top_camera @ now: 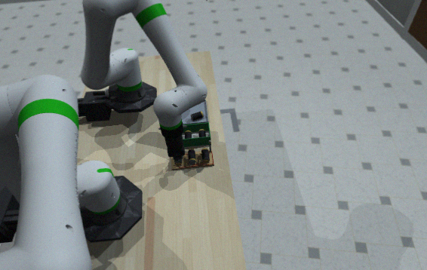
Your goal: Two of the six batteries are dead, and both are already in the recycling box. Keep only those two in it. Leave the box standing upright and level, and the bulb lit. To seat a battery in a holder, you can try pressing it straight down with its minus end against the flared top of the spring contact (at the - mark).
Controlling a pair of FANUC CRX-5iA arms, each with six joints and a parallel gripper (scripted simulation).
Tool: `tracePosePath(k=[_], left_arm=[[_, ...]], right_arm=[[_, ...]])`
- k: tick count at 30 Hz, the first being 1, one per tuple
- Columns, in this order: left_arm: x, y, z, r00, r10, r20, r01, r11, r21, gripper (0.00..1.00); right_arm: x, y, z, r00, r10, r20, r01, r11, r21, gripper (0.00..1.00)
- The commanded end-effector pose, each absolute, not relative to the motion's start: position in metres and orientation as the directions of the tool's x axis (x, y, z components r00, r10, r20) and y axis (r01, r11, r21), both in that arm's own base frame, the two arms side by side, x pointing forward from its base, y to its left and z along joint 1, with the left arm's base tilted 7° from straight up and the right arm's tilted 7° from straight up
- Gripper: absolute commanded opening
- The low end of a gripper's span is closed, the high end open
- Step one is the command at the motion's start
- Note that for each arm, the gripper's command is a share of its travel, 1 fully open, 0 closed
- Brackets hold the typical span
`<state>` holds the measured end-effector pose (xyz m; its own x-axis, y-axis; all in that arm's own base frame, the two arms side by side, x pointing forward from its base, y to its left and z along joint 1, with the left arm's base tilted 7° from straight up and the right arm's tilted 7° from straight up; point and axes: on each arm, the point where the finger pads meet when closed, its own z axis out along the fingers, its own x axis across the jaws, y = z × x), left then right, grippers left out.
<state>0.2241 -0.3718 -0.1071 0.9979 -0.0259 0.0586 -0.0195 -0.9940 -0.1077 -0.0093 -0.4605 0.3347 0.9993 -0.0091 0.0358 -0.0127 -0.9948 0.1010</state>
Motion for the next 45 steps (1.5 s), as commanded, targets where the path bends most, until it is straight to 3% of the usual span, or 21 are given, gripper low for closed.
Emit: tracePosePath(k=[1, 16, 17, 45], left_arm=[[0.2261, -0.3815, -0.1041, 0.997, -0.019, 0.069, -0.013, -0.996, -0.087, 0.57], [0.2261, -0.3814, -0.1046, 0.997, -0.019, 0.069, -0.013, -0.996, -0.087, 0.57], [0.2261, -0.3814, -0.1046, 0.997, -0.019, 0.069, -0.013, -0.996, -0.087, 0.90], [0.2255, -0.3823, -0.0963, 0.997, -0.019, 0.069, -0.013, -0.996, -0.087, 0.90]], right_arm=[[-0.0150, -0.4598, 0.3429, 0.999, -0.022, 0.031, -0.025, -0.993, 0.114, 1.00], [-0.0150, -0.4598, 0.3429, 0.999, -0.022, 0.031, -0.025, -0.993, 0.114, 1.00], [-0.0150, -0.4598, 0.3429, 0.999, -0.022, 0.031, -0.025, -0.993, 0.114, 1.00], [-0.0150, -0.4598, 0.3429, 0.999, -0.022, 0.031, -0.025, -0.993, 0.114, 1.00]])
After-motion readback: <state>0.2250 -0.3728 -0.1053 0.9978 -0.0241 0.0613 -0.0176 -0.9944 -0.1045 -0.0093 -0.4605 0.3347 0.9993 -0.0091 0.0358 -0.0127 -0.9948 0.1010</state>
